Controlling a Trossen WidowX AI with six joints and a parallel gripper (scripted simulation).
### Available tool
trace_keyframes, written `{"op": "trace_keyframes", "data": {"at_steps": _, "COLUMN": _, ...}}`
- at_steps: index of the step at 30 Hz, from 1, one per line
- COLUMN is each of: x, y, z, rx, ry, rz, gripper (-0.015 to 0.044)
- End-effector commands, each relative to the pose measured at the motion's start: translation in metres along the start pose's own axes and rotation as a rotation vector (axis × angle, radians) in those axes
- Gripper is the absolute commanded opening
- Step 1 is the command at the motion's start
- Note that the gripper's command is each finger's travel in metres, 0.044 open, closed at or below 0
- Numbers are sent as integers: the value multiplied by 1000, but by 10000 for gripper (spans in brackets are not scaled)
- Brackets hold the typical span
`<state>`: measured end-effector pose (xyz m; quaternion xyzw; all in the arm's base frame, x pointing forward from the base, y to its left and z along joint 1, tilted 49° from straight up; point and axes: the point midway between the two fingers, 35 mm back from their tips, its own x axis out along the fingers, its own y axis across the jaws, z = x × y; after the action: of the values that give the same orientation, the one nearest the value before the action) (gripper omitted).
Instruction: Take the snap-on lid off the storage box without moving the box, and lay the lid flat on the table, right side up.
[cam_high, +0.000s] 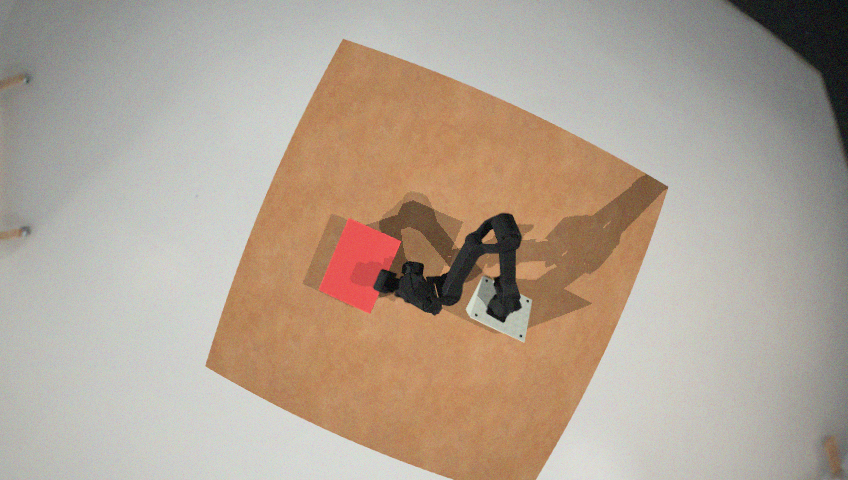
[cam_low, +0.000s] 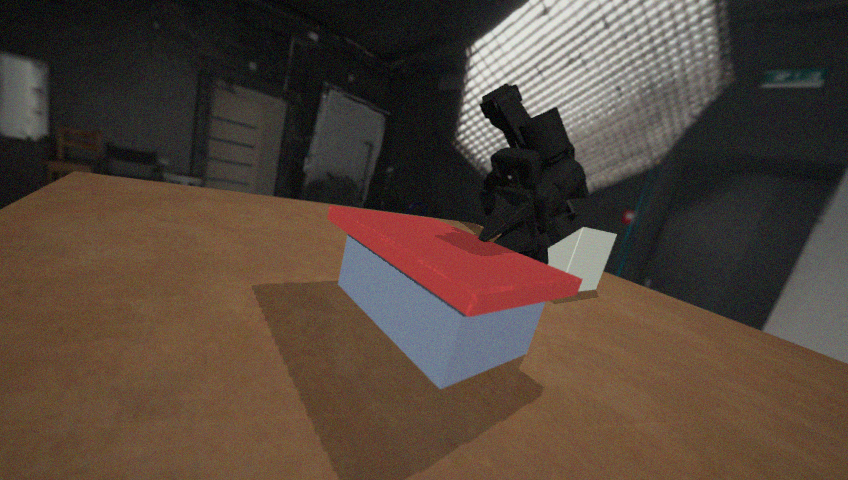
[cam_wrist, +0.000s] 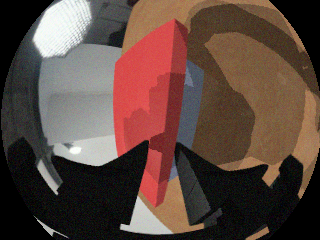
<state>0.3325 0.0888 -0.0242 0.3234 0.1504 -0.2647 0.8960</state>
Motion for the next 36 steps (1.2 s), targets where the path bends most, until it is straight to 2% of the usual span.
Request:
{"op": "trace_keyframes", "data": {"at_steps": 1, "x": -1, "y": 1, "z": 0, "rx": 0, "ry": 0, "rz": 0, "gripper": 0}}
{"op": "trace_keyframes", "data": {"at_steps": 36, "x": -6, "y": 5, "z": 0, "rx": 0, "ry": 0, "rz": 0, "gripper": 0}}
